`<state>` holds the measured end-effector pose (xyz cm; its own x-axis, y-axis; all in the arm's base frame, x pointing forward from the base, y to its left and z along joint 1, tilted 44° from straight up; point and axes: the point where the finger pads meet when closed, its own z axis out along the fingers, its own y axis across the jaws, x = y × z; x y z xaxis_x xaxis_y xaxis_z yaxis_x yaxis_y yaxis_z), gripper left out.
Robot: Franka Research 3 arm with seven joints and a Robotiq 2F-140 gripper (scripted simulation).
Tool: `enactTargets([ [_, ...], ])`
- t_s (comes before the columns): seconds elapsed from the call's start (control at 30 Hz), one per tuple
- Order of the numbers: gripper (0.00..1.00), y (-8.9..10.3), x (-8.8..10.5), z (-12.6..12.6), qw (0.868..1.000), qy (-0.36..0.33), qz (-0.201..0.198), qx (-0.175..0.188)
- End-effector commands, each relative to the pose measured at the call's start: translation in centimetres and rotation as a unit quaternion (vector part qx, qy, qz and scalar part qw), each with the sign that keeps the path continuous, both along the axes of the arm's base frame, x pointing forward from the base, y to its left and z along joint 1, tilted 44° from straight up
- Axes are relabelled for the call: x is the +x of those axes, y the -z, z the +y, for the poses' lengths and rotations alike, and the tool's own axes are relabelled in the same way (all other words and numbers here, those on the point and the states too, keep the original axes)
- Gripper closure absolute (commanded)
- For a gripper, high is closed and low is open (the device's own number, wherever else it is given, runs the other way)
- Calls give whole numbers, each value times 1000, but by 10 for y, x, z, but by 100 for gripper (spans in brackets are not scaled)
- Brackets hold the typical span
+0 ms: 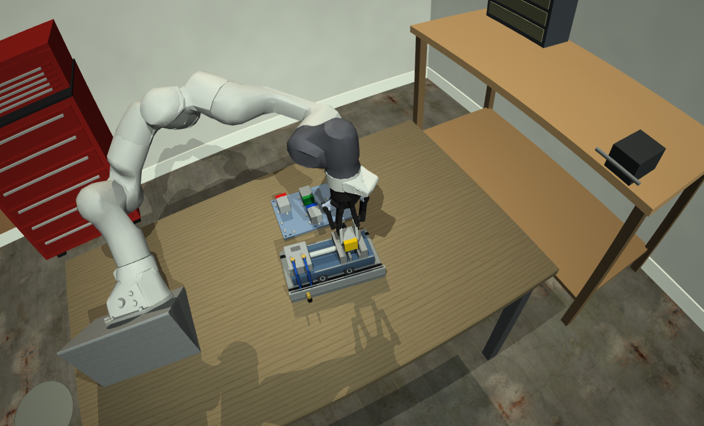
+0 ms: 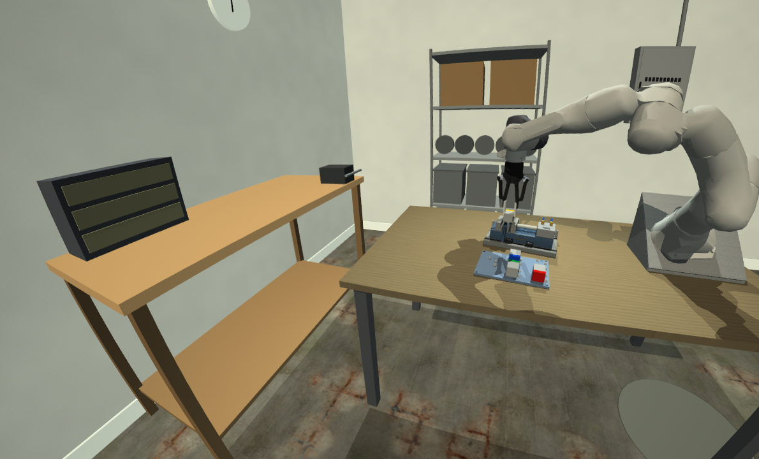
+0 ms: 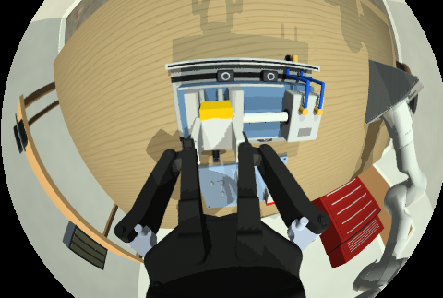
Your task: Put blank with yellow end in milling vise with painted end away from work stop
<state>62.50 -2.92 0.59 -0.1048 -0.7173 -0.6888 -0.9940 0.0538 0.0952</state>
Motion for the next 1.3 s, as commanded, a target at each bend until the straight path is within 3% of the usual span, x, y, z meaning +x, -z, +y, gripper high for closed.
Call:
enactTargets([
  [0.0,100,-2,2,-1,1000,1,-5,-2],
  [1.27,100,4,-1,2,1000,1,-5,-2],
])
